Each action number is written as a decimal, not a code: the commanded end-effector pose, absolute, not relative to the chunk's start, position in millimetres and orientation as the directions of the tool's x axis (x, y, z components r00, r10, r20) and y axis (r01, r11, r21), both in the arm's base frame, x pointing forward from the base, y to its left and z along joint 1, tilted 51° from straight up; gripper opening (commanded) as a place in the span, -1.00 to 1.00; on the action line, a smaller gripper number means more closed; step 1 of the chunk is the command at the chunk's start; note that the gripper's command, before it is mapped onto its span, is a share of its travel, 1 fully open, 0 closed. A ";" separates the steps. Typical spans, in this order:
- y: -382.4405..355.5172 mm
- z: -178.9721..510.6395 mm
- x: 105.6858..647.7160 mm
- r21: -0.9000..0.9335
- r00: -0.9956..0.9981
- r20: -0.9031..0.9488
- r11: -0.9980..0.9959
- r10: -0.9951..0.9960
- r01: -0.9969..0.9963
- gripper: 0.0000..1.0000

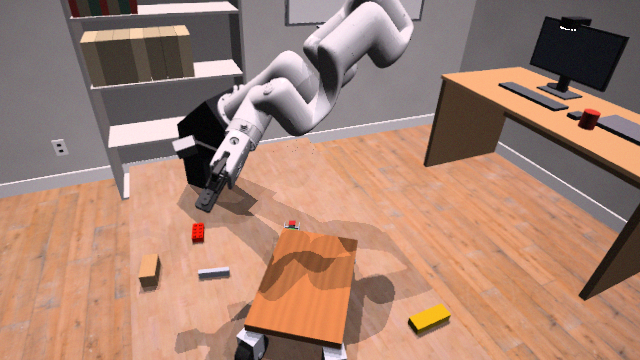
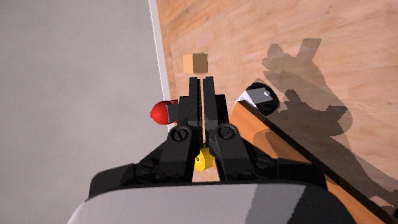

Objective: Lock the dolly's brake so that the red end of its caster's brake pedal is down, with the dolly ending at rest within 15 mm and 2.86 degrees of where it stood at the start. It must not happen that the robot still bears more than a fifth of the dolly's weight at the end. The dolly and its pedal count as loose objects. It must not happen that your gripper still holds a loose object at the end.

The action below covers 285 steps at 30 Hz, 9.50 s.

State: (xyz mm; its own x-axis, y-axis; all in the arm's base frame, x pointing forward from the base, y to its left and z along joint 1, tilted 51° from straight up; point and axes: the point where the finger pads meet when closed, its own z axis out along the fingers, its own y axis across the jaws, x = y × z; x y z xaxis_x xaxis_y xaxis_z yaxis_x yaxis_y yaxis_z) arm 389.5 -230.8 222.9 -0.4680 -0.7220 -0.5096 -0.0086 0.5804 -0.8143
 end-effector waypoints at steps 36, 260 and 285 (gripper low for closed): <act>-50.8 97.1 249.2 0.396 -0.298 -0.027 0.284 0.954 0.873 -1.00; 103.4 120.3 368.7 0.331 0.138 0.706 -0.496 0.695 0.803 -1.00; 62.5 169.5 323.1 0.331 0.138 0.706 -0.496 0.695 0.803 -1.00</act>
